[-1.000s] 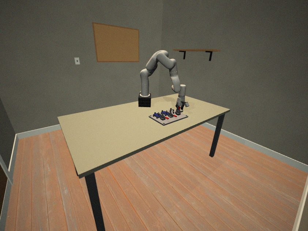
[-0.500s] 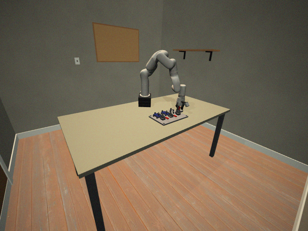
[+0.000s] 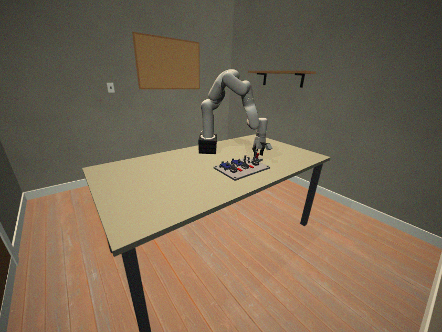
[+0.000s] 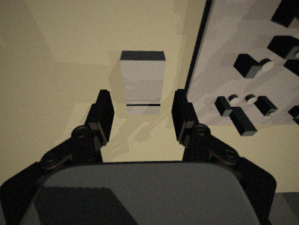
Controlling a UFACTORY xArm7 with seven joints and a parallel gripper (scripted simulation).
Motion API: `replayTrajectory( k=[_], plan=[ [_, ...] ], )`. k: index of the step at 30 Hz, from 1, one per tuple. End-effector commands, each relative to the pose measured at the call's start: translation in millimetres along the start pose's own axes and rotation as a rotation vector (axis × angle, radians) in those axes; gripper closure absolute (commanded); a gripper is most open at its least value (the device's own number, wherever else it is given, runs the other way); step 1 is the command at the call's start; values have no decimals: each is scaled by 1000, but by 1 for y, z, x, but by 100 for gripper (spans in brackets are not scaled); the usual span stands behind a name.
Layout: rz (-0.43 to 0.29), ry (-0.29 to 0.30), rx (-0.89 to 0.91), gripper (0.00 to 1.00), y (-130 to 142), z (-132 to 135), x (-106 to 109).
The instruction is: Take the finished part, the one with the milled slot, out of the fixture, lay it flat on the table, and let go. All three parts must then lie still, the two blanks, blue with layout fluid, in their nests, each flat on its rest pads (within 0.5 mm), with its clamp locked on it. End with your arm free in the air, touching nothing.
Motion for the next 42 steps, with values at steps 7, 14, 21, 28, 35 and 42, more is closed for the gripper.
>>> replayTrajectory(
  k=[7,14,21,28,35,42],
  plan=[
    [3,-2,0,31,-1,0,36],
    [3,-2,0,31,-1,0,60],
    [3,-2,0,31,-1,0,72],
    [3,-2,0,31,-1,0,73],
    [3,-2,0,31,-1,0,73],
    [3,-2,0,31,-1,0,73]
  ],
)
Point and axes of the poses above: the point where the finger pads meet when closed, its own x axis back along the fingers, its own z axis across the jaws, y = z × x, the point moved 10 cm from there along x, back along the fingers, and after that the axes turned 6 degrees about x, right-handed, at the moved point
